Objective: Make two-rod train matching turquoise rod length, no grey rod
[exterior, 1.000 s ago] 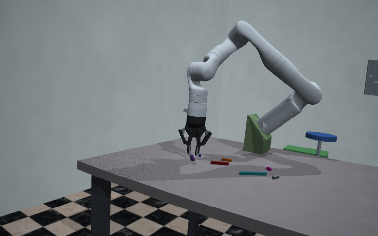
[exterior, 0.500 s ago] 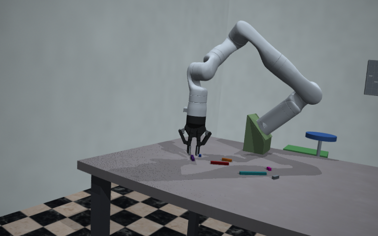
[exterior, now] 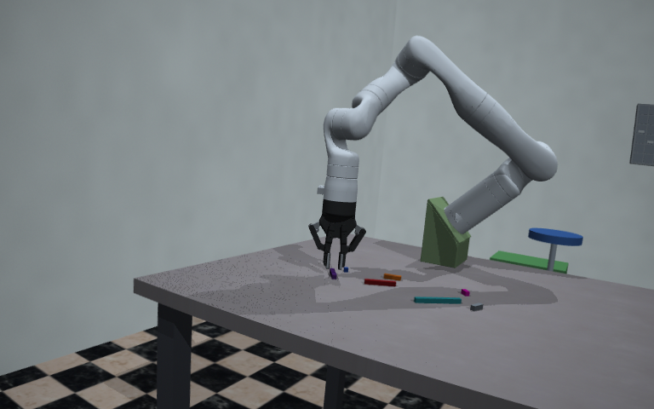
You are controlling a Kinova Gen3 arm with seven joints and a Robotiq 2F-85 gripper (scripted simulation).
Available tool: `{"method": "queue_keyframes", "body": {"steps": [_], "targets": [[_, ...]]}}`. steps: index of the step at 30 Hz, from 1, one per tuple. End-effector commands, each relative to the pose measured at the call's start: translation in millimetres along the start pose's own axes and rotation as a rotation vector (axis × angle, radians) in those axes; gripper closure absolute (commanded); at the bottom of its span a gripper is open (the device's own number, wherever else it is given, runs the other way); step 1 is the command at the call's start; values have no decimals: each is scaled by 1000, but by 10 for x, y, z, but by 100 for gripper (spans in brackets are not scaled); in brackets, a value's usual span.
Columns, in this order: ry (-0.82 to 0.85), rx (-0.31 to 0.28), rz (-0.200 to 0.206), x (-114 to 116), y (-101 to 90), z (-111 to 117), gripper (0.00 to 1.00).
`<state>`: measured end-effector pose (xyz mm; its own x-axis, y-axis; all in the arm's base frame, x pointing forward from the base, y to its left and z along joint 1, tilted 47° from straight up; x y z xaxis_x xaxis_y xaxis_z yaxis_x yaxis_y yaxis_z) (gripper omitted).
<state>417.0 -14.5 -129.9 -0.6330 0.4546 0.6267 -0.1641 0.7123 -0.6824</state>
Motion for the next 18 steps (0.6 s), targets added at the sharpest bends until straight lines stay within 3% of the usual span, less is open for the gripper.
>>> {"method": "queue_keyframes", "body": {"steps": [1,18], "targets": [[0,-1,2,-5,-9,-1,76],[0,-1,2,-5,103,-1,76]]}}
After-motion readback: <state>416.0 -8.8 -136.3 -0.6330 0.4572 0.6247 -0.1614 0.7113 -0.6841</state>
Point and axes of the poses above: the point where the finger pads meet when closed, its own y axis out along the fingers, its own x axis across the jaws, z = x × y, the point moved 7 cm from there along -y, back along the fingers, and after that the axes turned 3 degrees about y, right-handed, at the moved point
